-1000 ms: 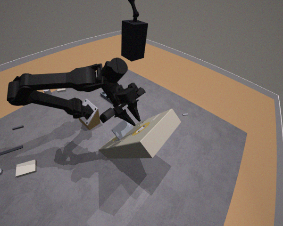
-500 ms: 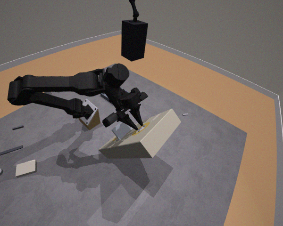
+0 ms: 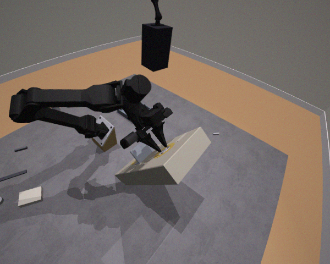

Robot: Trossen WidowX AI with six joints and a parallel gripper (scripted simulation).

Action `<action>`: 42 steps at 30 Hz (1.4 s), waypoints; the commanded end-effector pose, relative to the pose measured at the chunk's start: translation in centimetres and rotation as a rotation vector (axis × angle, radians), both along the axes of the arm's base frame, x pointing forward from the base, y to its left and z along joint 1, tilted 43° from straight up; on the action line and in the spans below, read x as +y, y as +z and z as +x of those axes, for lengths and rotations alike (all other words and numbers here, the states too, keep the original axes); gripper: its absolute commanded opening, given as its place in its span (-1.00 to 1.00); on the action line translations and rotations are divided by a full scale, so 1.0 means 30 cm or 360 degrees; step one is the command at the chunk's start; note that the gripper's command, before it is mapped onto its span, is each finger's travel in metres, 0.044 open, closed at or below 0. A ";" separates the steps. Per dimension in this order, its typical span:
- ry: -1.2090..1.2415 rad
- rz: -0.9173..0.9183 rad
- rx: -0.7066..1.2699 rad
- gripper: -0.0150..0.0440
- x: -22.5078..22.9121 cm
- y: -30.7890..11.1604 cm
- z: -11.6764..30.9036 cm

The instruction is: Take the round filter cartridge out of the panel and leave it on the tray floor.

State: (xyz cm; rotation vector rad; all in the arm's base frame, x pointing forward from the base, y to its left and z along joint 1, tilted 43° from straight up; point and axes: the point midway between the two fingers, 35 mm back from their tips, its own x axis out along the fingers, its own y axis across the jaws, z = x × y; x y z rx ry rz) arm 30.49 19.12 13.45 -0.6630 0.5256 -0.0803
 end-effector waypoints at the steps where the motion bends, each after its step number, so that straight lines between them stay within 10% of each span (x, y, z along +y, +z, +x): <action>1: 0.0007 -0.0007 0.0006 -0.11 0.002 -0.001 0.001; 42: 0.0007 -0.0007 0.0004 -0.11 -0.011 -0.022 0.044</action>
